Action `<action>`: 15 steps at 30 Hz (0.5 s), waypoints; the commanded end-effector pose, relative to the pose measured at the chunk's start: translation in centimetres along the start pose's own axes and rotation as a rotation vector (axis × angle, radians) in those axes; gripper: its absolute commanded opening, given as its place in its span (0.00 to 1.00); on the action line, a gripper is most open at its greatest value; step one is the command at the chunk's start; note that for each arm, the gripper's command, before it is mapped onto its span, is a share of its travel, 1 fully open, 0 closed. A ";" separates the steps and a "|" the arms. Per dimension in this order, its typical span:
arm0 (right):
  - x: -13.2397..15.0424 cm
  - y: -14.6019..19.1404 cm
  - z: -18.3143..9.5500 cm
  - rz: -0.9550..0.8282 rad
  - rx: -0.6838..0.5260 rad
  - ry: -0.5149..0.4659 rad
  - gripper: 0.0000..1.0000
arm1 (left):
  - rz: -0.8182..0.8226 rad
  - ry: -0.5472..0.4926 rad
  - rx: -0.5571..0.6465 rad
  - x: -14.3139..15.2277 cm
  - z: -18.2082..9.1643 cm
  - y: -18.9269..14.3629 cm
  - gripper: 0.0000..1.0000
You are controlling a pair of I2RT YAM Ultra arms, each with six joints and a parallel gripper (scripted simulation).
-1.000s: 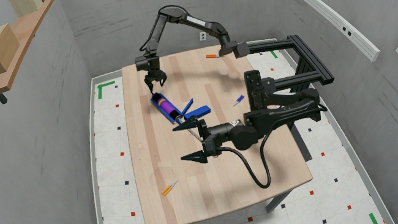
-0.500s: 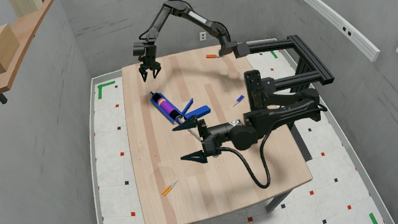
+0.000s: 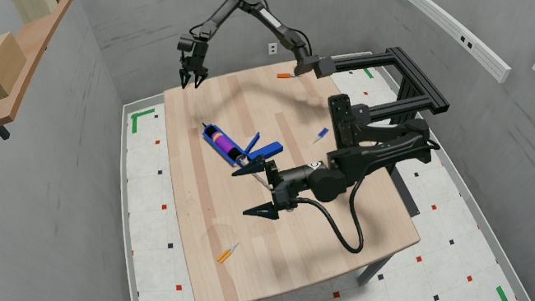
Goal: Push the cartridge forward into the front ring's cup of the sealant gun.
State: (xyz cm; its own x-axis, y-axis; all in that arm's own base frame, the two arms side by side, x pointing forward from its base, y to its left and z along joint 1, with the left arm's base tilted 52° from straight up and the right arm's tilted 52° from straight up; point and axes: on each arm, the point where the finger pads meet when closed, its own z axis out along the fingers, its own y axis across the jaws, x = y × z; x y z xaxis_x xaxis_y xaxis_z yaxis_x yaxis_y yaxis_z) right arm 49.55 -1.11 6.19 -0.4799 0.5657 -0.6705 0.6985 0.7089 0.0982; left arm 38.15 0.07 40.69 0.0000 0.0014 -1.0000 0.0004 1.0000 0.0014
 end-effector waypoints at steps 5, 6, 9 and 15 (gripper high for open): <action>-2.9 2.3 -4.8 -0.088 -0.194 -0.043 0.72 | 0.006 -0.083 0.025 -3.5 -1.2 -0.5 1.00; -3.3 2.4 -5.4 -0.097 -0.213 -0.050 0.72 | 0.005 -0.073 0.024 -3.1 -0.9 -0.5 1.00; -5.4 2.0 -6.8 -0.101 -0.258 -0.087 0.72 | 0.001 -0.028 0.031 -1.3 -0.3 -0.8 1.00; -6.7 2.7 -9.7 -0.140 -0.338 -0.131 0.72 | 0.001 0.004 0.032 0.0 0.1 -0.8 1.00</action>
State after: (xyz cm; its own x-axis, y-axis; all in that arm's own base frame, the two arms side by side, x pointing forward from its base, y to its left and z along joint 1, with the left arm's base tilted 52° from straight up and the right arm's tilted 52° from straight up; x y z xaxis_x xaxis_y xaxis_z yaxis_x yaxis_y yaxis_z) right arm 49.64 -1.06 15.99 -0.4533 0.4740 -0.7549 0.5186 0.8290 0.2091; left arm 38.09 0.09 40.90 0.0052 0.0007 -1.0000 0.0002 1.0000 0.0007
